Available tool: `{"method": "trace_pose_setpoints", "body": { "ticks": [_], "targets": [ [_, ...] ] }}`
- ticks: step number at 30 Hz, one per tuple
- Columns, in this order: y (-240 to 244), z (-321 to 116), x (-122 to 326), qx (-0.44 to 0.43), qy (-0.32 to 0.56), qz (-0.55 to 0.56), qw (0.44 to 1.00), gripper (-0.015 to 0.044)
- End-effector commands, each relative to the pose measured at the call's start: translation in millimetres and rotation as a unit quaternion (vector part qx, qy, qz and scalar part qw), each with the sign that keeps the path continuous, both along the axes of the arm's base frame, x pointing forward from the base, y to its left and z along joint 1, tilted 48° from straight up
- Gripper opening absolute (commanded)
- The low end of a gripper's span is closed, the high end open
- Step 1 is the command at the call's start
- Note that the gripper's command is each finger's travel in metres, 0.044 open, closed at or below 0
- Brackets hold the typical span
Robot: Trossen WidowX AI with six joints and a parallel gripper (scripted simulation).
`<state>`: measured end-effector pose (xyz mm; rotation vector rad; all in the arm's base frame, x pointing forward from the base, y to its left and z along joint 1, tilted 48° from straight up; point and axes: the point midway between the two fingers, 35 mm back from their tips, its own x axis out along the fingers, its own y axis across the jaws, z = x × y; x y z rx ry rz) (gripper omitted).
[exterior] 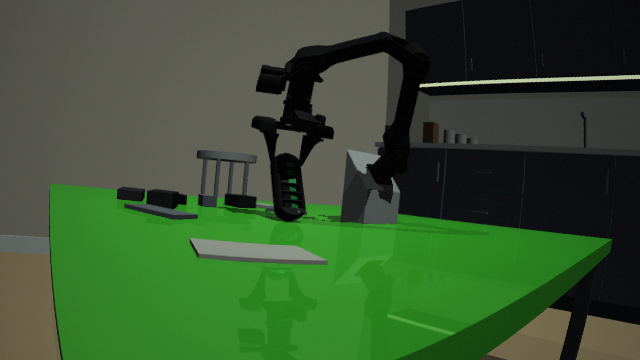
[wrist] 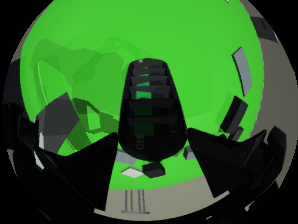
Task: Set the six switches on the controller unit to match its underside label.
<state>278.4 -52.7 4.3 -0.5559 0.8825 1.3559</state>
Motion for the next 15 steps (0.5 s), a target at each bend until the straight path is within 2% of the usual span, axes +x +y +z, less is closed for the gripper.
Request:
{"method": "trace_pose_setpoints", "body": {
  "ticks": [1, 15],
  "targets": [
    [4, 7, 2, -0.002, -0.004, 0.001, 1.000, 0.0336],
    [11, 17, 5, -0.017, -0.002, 0.003, 1.000, 0.0336]
  ]
}}
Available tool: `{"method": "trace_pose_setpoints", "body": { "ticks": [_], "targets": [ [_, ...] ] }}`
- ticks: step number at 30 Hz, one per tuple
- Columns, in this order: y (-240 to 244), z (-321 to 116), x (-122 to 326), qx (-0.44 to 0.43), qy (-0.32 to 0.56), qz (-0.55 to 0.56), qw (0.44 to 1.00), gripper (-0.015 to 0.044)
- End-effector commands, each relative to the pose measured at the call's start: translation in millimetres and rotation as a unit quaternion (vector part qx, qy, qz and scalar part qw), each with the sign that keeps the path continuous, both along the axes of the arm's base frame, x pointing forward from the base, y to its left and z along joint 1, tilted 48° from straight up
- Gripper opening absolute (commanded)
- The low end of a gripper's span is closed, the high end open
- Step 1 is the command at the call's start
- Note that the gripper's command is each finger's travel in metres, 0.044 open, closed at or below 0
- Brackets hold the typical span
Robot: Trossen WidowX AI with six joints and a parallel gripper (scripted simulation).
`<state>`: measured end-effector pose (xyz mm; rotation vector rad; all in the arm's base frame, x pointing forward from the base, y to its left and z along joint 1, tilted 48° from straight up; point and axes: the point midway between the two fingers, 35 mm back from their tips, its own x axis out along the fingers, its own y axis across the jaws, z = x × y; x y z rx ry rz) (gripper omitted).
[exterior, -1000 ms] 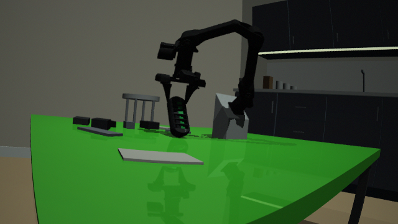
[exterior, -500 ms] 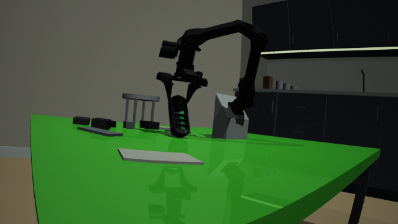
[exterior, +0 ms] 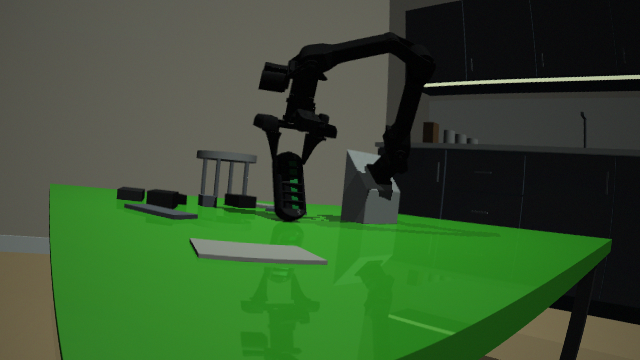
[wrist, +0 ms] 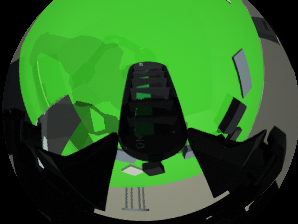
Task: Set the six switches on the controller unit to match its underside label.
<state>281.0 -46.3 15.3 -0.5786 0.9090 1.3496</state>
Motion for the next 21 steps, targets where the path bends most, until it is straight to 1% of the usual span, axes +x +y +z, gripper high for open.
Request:
{"method": "trace_pose_setpoints", "body": {
  "ticks": [1, 12, 21],
  "targets": [
    [5, 7, 2, -0.002, -0.004, 0.001, 1.000, 0.0336],
    [11, 15, 4, -0.012, -0.002, 0.003, 1.000, 0.0336],
    [15, 20, 6, -0.004, -0.004, 0.002, 1.000, 0.0336]
  ]
}}
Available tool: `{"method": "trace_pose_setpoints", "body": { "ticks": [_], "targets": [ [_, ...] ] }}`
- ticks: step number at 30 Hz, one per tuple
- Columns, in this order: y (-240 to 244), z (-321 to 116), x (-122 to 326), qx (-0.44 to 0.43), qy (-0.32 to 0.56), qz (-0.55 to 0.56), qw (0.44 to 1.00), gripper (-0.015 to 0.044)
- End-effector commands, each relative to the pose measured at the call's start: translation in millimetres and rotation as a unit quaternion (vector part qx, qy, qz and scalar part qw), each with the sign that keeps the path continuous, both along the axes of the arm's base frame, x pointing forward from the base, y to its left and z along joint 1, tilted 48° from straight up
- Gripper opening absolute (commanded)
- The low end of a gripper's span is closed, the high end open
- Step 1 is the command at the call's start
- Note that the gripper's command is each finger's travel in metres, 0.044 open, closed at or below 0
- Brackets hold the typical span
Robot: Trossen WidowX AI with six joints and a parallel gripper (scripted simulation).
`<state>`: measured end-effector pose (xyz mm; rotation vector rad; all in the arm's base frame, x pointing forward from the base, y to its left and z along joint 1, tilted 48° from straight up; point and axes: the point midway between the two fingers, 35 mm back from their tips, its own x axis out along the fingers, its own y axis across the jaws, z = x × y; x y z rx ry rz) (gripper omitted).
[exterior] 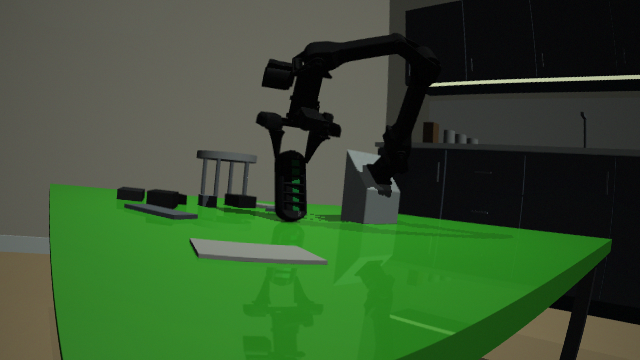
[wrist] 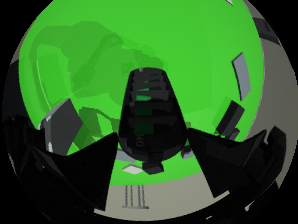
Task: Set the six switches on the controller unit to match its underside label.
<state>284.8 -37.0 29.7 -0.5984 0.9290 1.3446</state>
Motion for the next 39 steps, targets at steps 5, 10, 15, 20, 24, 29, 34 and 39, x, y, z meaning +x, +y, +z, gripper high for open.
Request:
{"method": "trace_pose_setpoints", "body": {
  "ticks": [5, 10, 15, 20, 24, 29, 34, 39],
  "targets": [
    [8, 9, 3, 0.014, -0.006, -0.001, 1.000, 0.0336],
    [10, 12, 4, 0.020, -0.007, -0.002, 1.000, 0.0336],
    [12, 14, 4, 0.026, -0.008, -0.003, 1.000, 0.0336],
    [15, 17, 5, 0.032, -0.009, -0.004, 0.999, 0.0336],
    [17, 19, 6, 0.036, -0.010, -0.004, 0.999, 0.0336],
    [19, 22, 7, 0.042, -0.011, -0.005, 0.999, 0.0336],
    [22, 25, 7, 0.048, -0.012, -0.006, 0.999, 0.0336],
    [25, 27, 8, 0.053, -0.013, -0.007, 0.998, 0.0336]
  ]
}}
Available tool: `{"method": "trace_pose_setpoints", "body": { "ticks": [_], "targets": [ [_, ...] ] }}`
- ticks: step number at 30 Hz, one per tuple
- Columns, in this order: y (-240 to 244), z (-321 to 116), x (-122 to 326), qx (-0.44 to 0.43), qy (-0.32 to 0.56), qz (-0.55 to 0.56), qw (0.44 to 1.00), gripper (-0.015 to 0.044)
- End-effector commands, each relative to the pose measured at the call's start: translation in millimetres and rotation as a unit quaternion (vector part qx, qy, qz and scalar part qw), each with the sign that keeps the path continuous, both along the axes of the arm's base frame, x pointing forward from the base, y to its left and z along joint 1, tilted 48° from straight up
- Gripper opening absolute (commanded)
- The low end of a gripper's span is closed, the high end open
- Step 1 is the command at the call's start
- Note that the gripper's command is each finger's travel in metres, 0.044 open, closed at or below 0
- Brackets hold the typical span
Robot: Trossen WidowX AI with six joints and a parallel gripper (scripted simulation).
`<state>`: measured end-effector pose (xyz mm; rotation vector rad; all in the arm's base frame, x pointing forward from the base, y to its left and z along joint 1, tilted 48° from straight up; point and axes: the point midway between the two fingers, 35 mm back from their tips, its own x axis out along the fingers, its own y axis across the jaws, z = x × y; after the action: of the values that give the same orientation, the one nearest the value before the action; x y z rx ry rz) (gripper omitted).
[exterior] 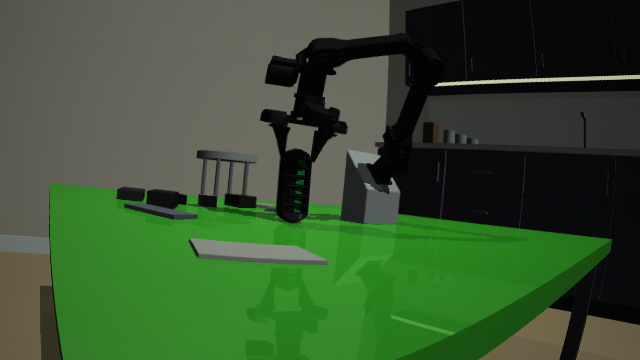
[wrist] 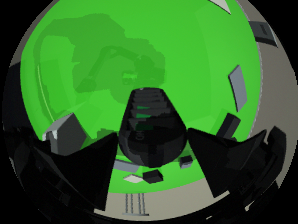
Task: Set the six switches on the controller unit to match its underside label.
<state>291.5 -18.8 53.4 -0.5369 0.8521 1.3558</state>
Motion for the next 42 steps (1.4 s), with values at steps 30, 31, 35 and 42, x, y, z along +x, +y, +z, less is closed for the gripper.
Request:
{"method": "trace_pose_setpoints", "body": {
  "ticks": [30, 31, 35, 42],
  "targets": [
    [23, 18, 6, 0.044, -0.008, -0.004, 0.999, 0.0338],
    [24, 18, 6, 0.045, -0.008, -0.004, 0.999, 0.0338],
    [26, 20, 7, 0.049, -0.009, -0.005, 0.999, 0.0338],
    [31, 23, 8, 0.058, -0.010, -0.006, 0.998, 0.0338]
  ]
}}
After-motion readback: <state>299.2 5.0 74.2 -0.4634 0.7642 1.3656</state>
